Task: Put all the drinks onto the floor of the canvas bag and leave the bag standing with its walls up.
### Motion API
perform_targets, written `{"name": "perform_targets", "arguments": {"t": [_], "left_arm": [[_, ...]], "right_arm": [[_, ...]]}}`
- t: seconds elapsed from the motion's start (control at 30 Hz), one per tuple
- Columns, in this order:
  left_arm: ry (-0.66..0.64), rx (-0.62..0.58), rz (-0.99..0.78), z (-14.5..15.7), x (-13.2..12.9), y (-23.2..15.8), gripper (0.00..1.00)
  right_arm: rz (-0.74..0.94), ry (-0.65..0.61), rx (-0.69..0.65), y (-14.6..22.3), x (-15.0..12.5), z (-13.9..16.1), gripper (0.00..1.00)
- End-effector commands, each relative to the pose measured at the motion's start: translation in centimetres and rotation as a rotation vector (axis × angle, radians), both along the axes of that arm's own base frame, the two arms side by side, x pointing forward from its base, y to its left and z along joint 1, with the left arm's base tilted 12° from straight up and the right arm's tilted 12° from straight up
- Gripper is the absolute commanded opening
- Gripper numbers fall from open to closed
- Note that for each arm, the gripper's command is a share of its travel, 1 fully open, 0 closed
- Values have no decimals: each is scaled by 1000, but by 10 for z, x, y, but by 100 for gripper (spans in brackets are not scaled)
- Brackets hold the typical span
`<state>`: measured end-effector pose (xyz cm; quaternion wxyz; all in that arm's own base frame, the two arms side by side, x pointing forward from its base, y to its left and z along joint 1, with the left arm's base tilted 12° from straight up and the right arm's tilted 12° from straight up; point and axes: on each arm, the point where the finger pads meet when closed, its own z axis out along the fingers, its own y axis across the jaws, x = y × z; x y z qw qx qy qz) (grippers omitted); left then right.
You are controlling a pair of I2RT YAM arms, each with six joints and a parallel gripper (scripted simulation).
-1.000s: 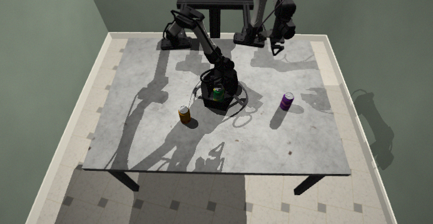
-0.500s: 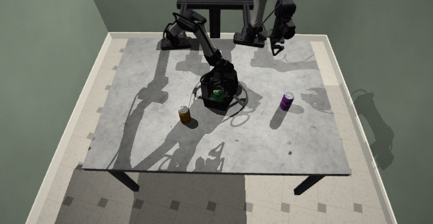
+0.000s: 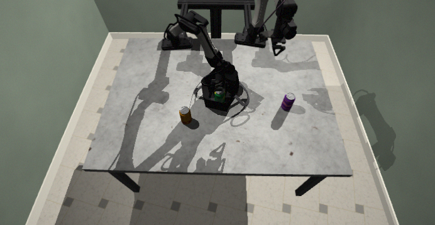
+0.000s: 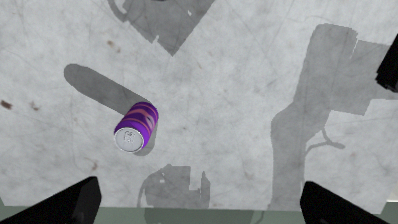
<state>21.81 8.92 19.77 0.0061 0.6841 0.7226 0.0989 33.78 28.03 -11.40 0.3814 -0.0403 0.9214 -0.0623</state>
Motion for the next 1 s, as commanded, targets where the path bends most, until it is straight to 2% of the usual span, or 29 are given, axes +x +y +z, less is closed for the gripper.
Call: {"name": "perform_targets", "arguments": {"t": [0.0, 0.1, 0.2, 0.3, 0.37, 0.5, 0.53, 0.6, 0.67, 0.77, 0.87, 0.97], "left_arm": [[-19, -2, -7, 3, 2, -1, 100], [-19, -2, -7, 3, 2, -1, 100], [-19, -2, -7, 3, 2, -1, 100], [-19, -2, -7, 3, 2, -1, 100], [-19, -2, -7, 3, 2, -1, 100], [-19, -2, -7, 3, 2, -1, 100], [-19, -2, -7, 3, 2, -1, 100], [-19, -2, -7, 3, 2, -1, 100], [-19, -2, -7, 3, 2, -1, 100], [-19, -2, -7, 3, 2, -1, 100], [-19, -2, -7, 3, 2, -1, 100], [-19, -2, -7, 3, 2, -1, 100]], "right_arm": [[7, -82, 61, 21, 15, 23, 70], [-2, -67, 39, 13, 15, 7, 70], [-3, -83, 61, 17, 19, 17, 70], [-2, -67, 40, 12, 15, 3, 70], [-4, -77, 54, 14, 18, 10, 70], [-10, -71, 45, 10, 19, 2, 70], [-3, -83, 62, 16, 20, 12, 70], [-3, -83, 62, 16, 20, 12, 70], [-1, -64, 37, 11, 15, -5, 70], [-3, -81, 59, 15, 20, 7, 70], [-6, -66, 39, 9, 18, -7, 70], [2, -79, 57, 16, 19, 1, 70]]}}
